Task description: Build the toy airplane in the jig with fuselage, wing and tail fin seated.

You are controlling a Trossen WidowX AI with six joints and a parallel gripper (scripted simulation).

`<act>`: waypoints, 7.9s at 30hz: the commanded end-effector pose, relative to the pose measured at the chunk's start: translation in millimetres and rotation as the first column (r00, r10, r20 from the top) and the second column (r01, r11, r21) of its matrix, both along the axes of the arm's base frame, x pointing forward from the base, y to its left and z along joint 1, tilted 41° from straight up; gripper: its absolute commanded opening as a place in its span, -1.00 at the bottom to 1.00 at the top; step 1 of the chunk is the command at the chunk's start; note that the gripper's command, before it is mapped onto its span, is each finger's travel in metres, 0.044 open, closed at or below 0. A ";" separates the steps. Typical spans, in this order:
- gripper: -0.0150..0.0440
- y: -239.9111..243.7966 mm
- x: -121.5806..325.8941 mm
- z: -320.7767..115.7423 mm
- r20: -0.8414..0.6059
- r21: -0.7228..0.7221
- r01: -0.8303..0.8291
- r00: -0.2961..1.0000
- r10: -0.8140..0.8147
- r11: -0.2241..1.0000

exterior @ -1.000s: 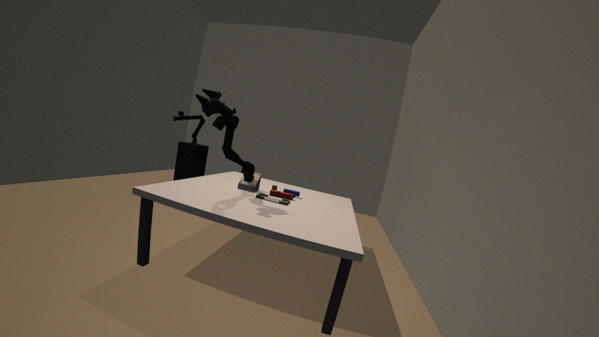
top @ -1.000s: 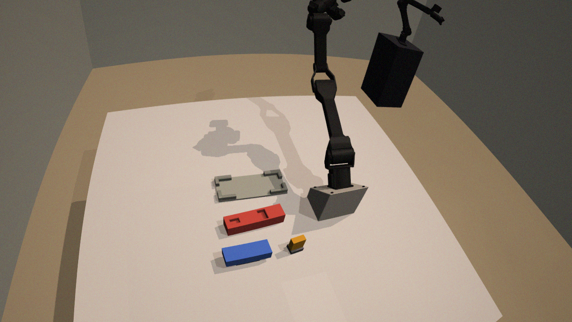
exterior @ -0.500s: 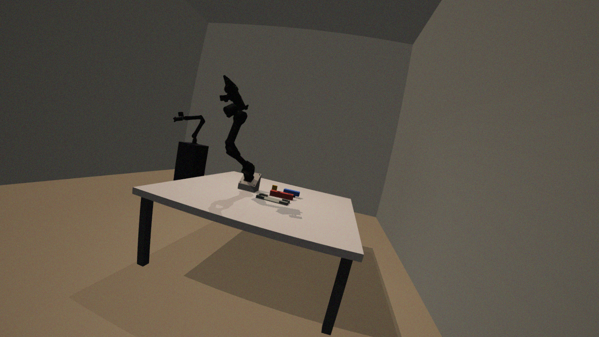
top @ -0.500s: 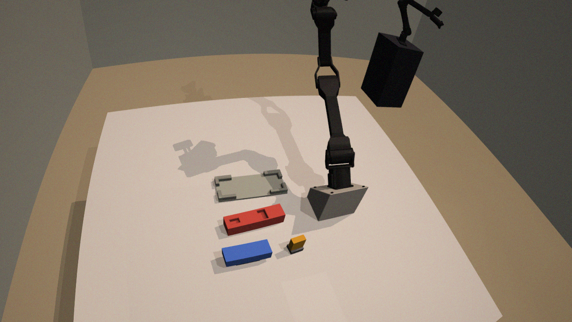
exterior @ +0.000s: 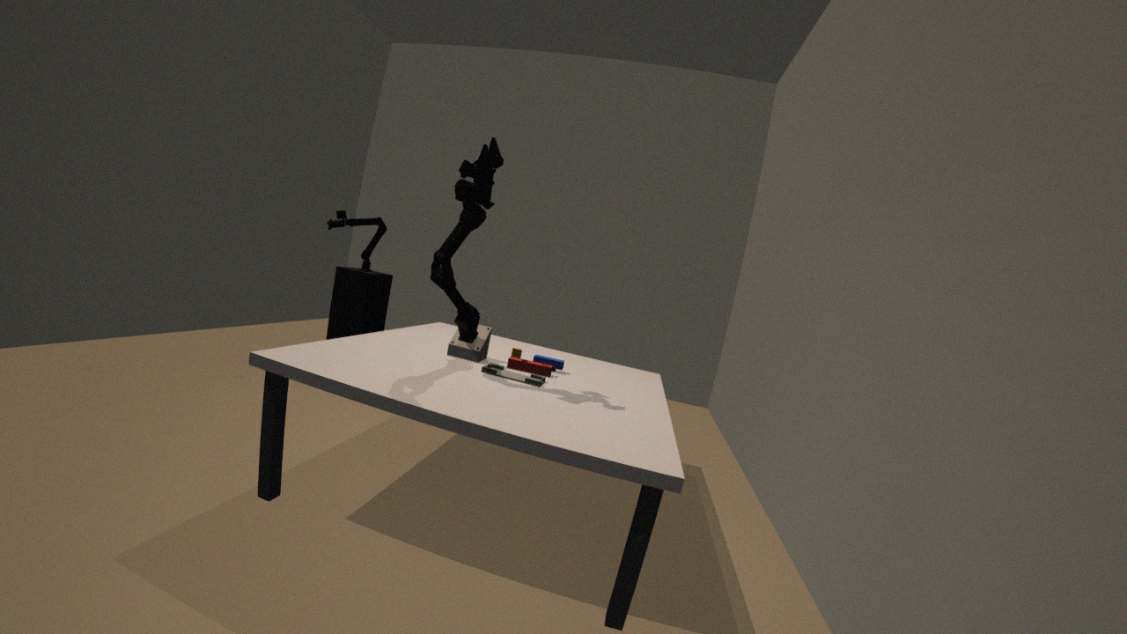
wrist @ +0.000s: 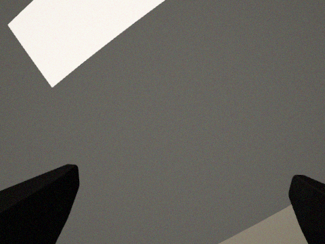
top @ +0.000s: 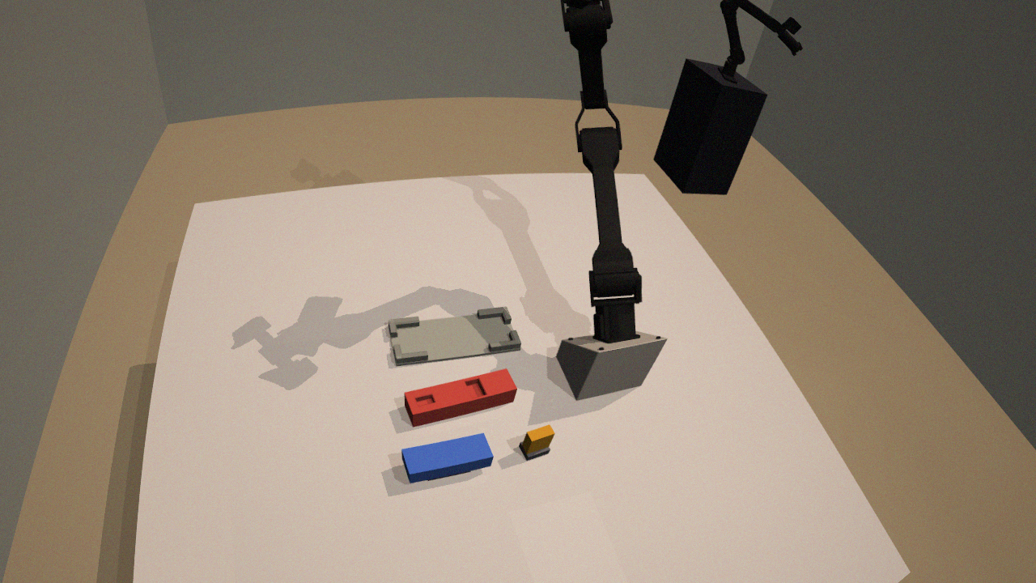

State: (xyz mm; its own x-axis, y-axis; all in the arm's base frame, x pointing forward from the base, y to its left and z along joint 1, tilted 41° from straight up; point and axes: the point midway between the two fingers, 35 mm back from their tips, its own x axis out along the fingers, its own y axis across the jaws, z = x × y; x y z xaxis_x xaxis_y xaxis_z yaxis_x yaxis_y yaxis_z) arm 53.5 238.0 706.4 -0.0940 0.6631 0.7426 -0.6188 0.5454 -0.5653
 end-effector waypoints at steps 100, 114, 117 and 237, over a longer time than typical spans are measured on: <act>1.00 -229.2 229.5 -735.9 0.510 -0.834 -0.547 -0.708 -0.489 -0.078; 1.00 -243.6 229.1 -751.4 0.511 -0.834 -0.547 -0.708 -0.488 -0.080; 0.82 -243.8 229.1 -751.6 0.511 -0.834 -0.547 -0.708 -0.488 -0.080; -0.40 -318.6 207.1 -606.5 0.465 -0.866 -0.498 -0.773 -0.432 -0.042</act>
State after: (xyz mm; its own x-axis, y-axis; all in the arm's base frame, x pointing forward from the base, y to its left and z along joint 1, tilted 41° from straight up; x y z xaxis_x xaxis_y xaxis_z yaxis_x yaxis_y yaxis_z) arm 261.9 -76.4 96.7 0.0251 -0.6526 -0.7573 -0.0159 0.7572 -0.6530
